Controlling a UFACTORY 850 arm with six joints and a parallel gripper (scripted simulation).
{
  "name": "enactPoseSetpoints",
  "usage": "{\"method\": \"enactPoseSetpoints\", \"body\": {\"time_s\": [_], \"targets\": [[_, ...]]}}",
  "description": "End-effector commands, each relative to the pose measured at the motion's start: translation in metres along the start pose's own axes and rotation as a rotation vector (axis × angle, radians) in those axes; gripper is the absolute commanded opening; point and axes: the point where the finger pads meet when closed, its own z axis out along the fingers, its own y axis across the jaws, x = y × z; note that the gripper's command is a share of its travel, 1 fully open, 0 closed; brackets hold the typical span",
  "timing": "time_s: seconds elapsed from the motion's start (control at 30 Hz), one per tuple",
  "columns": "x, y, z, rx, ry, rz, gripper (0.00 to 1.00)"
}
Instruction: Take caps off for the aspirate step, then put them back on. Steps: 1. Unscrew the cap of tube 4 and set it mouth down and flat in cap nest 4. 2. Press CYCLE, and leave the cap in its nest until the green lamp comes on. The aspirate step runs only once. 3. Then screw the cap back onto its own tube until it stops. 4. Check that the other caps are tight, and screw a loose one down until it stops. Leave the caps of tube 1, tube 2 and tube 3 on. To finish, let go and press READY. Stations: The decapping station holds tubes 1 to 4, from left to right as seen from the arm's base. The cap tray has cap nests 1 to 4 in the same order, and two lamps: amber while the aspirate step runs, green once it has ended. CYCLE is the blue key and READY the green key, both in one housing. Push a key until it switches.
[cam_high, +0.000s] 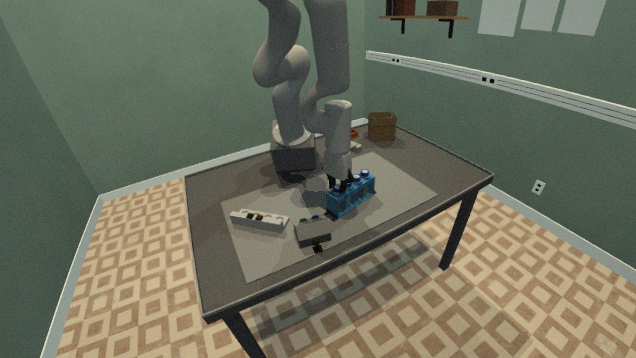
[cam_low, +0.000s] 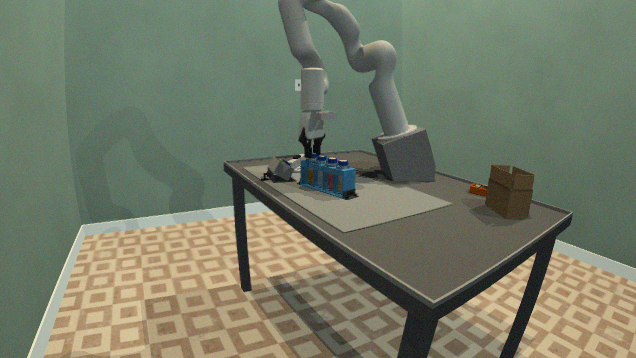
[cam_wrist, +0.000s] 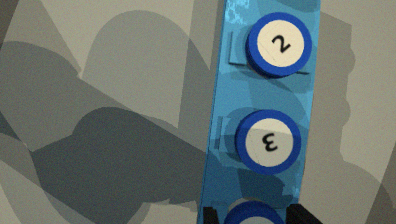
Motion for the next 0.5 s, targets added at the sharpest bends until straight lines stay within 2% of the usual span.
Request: {"method": "enactPoseSetpoints", "body": {"time_s": [0.0, 0.47], "targets": [[-0.0002, 0.0003, -0.0001, -0.04, 0.008, 0.261, 0.46], [-0.0002, 0.0003, -0.0001, -0.037, 0.018, 0.758, 0.46]]}}
